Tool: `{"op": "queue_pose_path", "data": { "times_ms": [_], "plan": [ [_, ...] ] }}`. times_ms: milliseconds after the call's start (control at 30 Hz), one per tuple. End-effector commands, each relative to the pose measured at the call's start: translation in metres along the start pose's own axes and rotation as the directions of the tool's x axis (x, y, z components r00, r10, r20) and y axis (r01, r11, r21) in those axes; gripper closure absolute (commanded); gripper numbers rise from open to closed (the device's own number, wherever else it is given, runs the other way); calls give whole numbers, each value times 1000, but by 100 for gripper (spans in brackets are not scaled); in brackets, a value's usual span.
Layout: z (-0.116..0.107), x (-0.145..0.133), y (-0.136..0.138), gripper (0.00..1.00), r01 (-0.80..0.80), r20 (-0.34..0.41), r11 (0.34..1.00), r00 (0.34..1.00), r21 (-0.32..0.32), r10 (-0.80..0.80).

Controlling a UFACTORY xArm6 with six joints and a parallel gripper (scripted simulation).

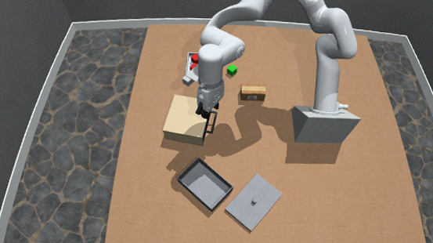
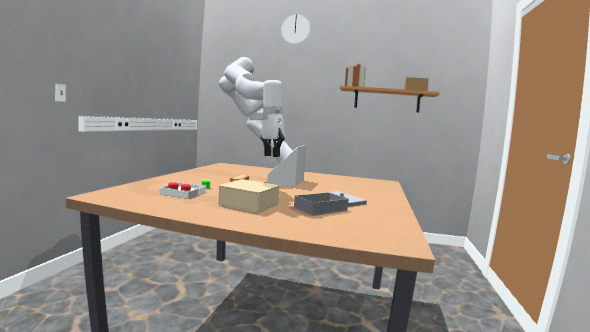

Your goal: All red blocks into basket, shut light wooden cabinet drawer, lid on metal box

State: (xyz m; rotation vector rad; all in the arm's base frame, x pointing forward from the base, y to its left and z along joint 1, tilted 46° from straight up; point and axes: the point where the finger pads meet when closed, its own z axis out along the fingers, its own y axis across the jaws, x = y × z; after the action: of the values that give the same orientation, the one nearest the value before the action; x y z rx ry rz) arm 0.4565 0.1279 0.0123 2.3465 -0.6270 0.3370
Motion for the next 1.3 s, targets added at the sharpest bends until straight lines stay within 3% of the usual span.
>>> {"op": "queue_pose_path", "data": {
  "times_ms": [0,67,133,167,333,633,700,733,900,1267],
  "plan": [
    [6,-64,-27,44,274,5,962,962,-8,-274],
    [9,-86,-35,44,365,6,931,931,-13,-365],
    [9,-86,-35,44,365,6,931,931,-13,-365],
    [13,-118,-46,44,493,8,870,870,-19,-493],
    [19,-165,-63,44,663,11,748,749,-25,-663],
    [30,-258,-101,44,911,24,412,412,-31,-911],
    [30,-258,-101,44,911,24,412,412,-31,-911],
    [33,-287,-116,44,958,32,286,287,-30,-958],
    [35,-306,-127,44,995,57,96,97,-26,-994],
    [35,-306,-127,44,995,57,96,97,-26,-994]
  ]
}}
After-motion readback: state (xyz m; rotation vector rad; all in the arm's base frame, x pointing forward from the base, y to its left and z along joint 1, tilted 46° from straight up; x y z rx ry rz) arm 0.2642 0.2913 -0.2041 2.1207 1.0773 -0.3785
